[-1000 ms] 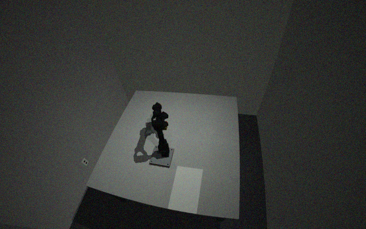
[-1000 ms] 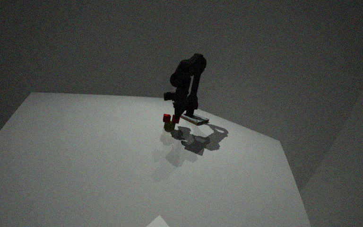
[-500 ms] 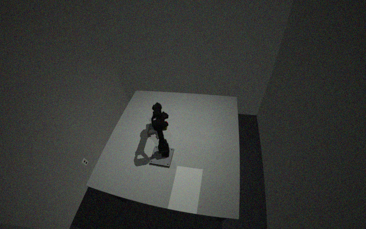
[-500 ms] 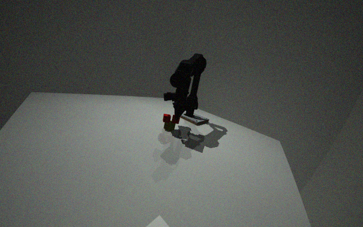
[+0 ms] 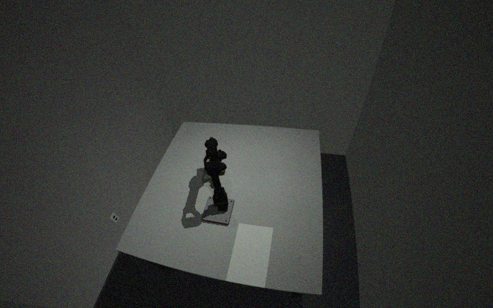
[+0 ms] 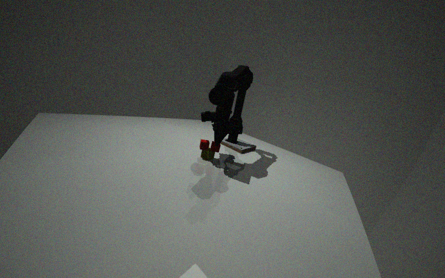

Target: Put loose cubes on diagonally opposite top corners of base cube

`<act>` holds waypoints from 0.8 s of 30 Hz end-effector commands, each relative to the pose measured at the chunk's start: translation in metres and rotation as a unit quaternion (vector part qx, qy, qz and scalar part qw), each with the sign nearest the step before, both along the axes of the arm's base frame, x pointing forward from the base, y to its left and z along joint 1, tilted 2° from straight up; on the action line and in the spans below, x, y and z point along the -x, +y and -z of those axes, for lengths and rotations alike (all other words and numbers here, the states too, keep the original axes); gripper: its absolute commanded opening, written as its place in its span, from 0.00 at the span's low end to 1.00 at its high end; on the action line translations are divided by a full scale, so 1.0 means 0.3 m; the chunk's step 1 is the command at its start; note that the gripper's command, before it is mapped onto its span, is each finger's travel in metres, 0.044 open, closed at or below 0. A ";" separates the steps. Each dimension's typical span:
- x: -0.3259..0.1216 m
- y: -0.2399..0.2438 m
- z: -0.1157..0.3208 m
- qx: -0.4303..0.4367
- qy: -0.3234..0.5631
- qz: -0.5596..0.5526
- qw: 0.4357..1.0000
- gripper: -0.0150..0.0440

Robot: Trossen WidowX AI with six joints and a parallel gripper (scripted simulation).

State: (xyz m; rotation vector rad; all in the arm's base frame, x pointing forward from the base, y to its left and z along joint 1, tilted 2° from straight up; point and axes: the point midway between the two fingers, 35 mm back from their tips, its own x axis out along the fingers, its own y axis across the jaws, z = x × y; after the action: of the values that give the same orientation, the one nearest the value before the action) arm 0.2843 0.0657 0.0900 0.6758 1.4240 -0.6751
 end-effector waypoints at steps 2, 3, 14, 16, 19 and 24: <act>0.000 0.001 -0.032 0.000 -0.001 0.000 1.000 0.60; 0.000 0.001 -0.038 0.000 -0.001 0.000 1.000 0.60; 0.002 0.002 -0.096 0.000 -0.001 0.000 1.000 0.60; 0.003 0.002 -0.107 0.000 -0.001 0.000 1.000 0.60; 0.003 0.003 -0.123 0.000 -0.001 0.000 1.000 0.60; 0.004 0.003 -0.149 0.000 -0.001 0.000 1.000 0.60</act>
State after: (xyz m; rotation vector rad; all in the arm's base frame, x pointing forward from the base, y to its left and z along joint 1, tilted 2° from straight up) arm 0.2833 0.0665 0.1283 0.6738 1.4238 -0.6717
